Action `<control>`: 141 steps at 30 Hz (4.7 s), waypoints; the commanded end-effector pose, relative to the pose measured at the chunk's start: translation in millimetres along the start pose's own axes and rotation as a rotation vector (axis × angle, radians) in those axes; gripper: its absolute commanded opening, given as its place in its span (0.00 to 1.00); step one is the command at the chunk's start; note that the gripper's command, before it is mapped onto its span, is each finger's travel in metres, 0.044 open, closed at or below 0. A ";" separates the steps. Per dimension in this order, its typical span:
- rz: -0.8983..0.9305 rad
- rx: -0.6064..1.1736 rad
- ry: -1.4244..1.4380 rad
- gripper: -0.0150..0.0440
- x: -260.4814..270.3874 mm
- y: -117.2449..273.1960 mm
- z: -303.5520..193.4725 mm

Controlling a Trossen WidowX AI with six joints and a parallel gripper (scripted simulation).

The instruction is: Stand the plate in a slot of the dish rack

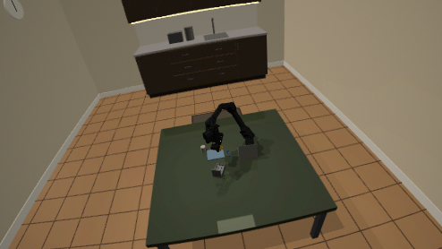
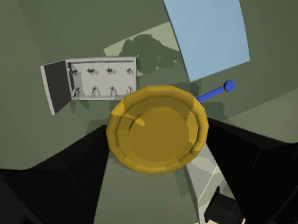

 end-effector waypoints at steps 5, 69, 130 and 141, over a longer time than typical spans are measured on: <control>0.106 0.099 0.141 0.25 -1.9 -25.0 -1.1; 1.048 -0.595 1.063 0.25 -28.1 -147.9 -5.3; 0.765 -1.348 1.269 0.25 -20.7 -168.8 -3.3; 0.755 -1.356 1.270 0.25 -17.2 -169.1 -3.8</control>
Point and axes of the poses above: the point midway between the two fingers, 35 mm back from their tips, its own y axis back along the fingers, its own x axis across the jaws, z = x × y, the point moved 4 cm from there along y, back along the fingers, and after that the axes turned 11 degrees about y, right-handed, at the moved point
